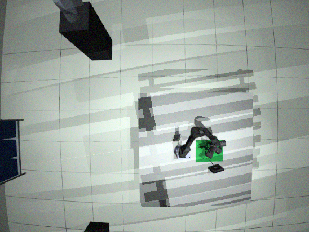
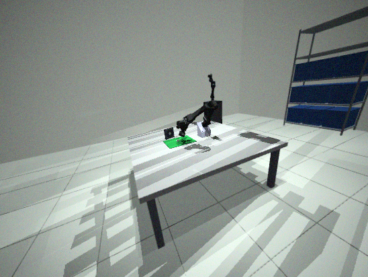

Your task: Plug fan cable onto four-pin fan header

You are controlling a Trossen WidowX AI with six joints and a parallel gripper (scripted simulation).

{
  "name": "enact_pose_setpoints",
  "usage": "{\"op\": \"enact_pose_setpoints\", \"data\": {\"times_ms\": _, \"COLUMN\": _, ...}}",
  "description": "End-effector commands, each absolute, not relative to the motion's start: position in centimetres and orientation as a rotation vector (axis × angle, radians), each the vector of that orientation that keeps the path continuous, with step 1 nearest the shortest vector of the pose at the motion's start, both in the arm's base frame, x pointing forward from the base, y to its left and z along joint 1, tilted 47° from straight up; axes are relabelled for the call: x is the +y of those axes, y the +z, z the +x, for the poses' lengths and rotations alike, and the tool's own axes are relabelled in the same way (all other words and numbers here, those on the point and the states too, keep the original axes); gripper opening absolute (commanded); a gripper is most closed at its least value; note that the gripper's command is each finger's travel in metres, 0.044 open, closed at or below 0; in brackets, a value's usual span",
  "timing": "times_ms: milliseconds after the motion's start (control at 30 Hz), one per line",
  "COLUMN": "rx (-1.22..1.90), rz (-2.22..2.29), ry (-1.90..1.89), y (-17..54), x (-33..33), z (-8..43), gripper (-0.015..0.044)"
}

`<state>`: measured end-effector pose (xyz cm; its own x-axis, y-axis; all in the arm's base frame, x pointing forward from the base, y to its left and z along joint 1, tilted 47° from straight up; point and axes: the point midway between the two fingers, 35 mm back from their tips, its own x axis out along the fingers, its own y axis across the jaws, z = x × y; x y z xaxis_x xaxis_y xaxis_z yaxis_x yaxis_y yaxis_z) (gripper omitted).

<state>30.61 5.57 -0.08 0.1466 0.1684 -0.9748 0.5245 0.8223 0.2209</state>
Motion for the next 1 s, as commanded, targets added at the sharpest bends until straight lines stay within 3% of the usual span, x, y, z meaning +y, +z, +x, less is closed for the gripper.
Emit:
{"op": "enact_pose_setpoints", "data": {"times_ms": 0, "rx": 1.381, "rz": 0.592, "ry": -0.301, "y": 0.02, "x": 5.62, "z": 30.66, "gripper": 0.0000}}
{"op": "enact_pose_setpoints", "data": {"times_ms": 967, "rx": 0.998, "rz": 0.596, "ry": -0.434, "y": 0.98, "x": 6.30, "z": 30.74, "gripper": 0.0000}}
